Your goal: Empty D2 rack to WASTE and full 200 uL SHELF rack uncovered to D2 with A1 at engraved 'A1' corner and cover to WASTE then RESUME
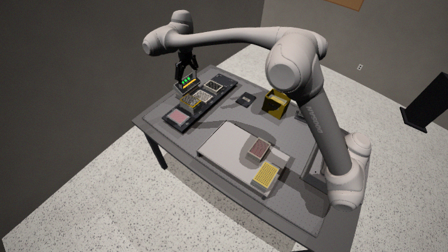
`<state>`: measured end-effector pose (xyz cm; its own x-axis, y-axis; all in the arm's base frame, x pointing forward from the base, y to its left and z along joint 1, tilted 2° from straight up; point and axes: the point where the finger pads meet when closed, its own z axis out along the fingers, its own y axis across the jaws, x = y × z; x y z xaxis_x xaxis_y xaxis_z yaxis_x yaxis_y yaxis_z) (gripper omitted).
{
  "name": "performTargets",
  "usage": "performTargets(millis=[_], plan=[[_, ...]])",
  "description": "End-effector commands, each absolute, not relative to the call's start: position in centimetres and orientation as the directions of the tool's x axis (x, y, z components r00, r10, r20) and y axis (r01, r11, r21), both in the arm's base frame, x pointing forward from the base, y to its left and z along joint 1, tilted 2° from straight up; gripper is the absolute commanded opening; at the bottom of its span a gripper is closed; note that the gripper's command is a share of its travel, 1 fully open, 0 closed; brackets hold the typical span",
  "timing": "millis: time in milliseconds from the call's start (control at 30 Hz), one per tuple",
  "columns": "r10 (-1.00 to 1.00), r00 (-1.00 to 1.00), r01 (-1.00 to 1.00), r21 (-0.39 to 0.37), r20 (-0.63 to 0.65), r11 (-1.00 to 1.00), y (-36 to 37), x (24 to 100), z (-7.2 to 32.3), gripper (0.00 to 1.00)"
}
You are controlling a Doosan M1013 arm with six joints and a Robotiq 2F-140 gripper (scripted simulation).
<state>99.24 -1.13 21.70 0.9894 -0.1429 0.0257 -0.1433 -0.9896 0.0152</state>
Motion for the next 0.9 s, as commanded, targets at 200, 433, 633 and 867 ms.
performTargets(millis=[200, 433, 633, 867], plan=[[-0.143, 0.989, -0.143, 0.015, 0.026, -0.99, -1.1, 99.2, 22.8, 0.77], [-0.163, 0.986, -0.163, 0.015, 0.026, -0.987, -1.0, 98.7, 23.7, 0.0], [-0.28, 0.96, -0.28, 0.011, 0.028, -0.96, -0.6, 95.7, 23.5, 0.0], [-0.374, 0.927, -0.374, 0.008, 0.029, -0.927, -0.2, 93.3, 23.4, 0.0]])
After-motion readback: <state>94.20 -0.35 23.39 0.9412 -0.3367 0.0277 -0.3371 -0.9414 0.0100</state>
